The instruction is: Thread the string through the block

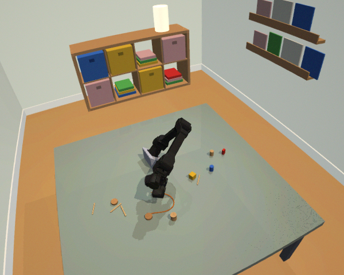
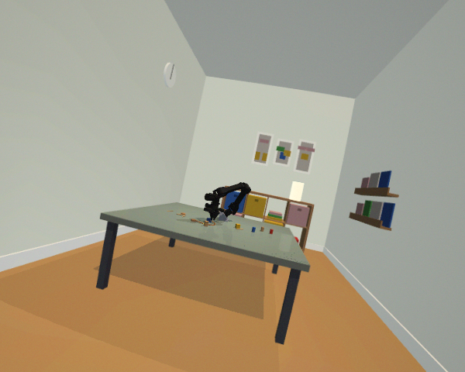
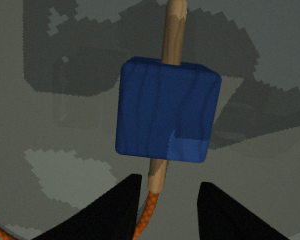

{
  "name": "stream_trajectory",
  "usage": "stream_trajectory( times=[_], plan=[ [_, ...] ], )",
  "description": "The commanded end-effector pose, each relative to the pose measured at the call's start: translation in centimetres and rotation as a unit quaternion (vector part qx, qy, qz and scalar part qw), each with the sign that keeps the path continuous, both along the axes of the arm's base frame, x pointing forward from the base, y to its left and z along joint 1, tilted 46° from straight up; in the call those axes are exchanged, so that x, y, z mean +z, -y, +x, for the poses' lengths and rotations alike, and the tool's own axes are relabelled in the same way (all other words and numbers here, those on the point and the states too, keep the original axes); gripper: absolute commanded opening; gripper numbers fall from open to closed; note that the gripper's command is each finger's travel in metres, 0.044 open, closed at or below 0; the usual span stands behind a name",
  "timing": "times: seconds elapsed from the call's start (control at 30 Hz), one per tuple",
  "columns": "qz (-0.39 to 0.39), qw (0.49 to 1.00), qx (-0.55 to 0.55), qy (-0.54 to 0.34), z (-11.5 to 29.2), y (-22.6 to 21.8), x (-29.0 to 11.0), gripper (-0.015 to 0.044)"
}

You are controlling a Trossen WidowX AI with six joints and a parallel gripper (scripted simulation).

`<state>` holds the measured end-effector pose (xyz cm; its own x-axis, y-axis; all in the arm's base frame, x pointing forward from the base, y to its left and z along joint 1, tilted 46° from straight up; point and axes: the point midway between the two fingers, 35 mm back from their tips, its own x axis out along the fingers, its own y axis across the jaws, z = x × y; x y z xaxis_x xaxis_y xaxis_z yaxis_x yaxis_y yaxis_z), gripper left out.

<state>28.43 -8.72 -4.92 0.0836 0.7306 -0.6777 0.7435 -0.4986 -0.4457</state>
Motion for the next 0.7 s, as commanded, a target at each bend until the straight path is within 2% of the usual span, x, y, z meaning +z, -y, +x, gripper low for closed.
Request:
stream_trajectory(
  times=[0.0,0.1,0.3,0.47,0.67],
  plan=[
    [-0.01,1.0,-0.003,0.008,0.1,3.6,3.0,0.0121],
    [-0.01,1.0,-0.003,0.008,-0.3,5.2,4.8,0.0121],
    [-0.016,0.999,0.009,0.037,-0.2,5.4,4.5,0.0121],
    [-0.04,0.965,0.168,0.198,-0.7,5.8,4.0,0.0121],
    [-0.064,0.851,0.354,0.382,-1.4,6.3,3.3,0.0121]
  ],
)
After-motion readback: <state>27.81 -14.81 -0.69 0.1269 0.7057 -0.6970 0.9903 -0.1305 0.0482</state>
